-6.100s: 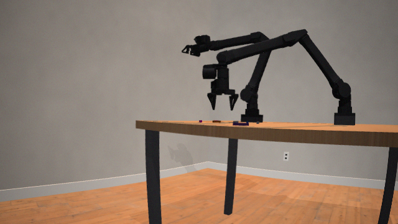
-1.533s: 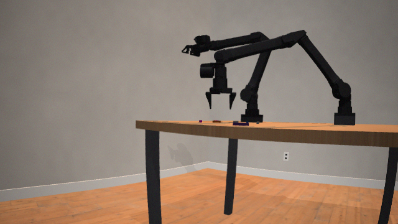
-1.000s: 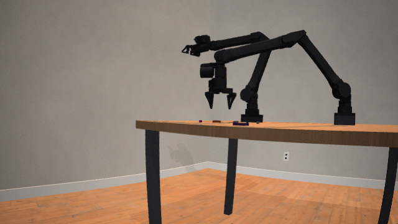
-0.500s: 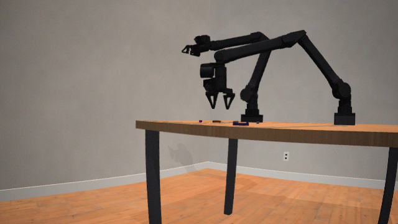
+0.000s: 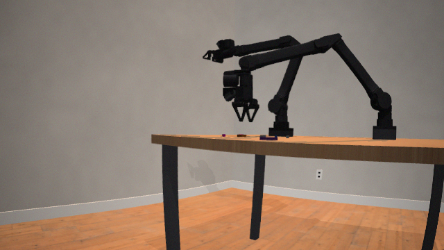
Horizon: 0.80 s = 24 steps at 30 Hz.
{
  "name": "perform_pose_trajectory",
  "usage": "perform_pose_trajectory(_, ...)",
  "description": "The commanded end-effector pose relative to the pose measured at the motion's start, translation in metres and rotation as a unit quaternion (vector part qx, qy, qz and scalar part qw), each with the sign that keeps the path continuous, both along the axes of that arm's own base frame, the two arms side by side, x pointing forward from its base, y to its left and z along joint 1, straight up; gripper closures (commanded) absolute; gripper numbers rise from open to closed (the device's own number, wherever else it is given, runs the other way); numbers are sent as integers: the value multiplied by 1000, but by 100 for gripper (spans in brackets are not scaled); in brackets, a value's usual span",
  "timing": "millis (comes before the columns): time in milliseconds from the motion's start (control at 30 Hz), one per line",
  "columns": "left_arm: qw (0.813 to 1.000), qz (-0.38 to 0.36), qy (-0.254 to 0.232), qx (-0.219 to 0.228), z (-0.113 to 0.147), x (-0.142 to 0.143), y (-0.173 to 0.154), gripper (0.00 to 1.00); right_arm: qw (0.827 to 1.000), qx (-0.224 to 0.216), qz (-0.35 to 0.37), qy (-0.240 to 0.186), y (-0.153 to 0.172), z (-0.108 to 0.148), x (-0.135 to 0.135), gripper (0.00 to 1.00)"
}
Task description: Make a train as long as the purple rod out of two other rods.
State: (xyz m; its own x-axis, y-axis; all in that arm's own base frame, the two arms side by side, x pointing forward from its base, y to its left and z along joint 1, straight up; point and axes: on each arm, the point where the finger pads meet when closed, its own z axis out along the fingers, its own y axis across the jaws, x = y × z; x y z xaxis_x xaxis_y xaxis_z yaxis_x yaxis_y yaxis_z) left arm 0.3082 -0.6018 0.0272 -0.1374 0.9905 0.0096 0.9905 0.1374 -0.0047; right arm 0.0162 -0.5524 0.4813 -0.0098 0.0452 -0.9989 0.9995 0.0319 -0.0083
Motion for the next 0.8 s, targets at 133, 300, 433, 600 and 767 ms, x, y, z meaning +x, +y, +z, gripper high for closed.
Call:
perform_pose_trajectory(133, 991, 129, -12, -25, 26, 19, -15, 0, 1000, -23, -7, -5, 8, 19, -7, 0)
perform_pose_trajectory(300, 983, 181, -11, -25, 25, 19, -15, 0, 1000, -23, -7, -5, 8, 19, -7, 0)
perform_pose_trajectory(433, 973, 228, -10, -24, 25, 19, -15, 0, 1000, -23, -7, -5, 8, 19, -7, 0)
perform_pose_trajectory(600, 958, 286, -9, -24, 24, 19, -15, 0, 1000, -23, -7, -5, 8, 19, -7, 0)
perform_pose_trajectory(767, 949, 313, -8, -23, 24, 19, -15, 0, 1000, -23, -7, -5, 8, 19, -7, 0)
